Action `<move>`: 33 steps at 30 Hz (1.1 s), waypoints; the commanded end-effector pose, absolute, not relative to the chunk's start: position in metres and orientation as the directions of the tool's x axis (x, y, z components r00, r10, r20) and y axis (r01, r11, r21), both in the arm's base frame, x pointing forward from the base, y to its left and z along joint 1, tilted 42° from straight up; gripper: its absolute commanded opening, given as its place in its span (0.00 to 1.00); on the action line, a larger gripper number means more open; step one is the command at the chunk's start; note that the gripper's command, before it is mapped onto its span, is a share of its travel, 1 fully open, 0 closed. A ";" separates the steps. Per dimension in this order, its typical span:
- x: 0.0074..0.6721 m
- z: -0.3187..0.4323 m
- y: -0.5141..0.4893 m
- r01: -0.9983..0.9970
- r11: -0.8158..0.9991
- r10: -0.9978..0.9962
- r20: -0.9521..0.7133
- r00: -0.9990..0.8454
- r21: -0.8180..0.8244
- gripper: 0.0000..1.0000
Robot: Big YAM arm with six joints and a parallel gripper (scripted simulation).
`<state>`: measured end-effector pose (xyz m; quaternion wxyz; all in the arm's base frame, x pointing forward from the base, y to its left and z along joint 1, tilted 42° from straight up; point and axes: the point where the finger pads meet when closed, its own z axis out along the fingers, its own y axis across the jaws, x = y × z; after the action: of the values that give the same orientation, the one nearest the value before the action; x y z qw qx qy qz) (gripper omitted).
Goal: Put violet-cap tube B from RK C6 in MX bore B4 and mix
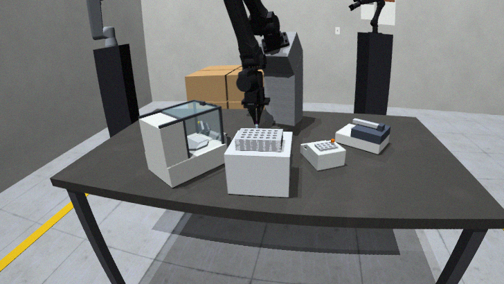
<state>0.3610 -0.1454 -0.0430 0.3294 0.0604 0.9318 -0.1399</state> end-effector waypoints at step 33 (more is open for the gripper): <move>0.324 -0.010 -0.125 0.205 0.955 0.027 -0.628 -0.778 -0.213 0.09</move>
<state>0.3351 -0.1322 -0.0087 0.3319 0.0592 0.9309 -0.1408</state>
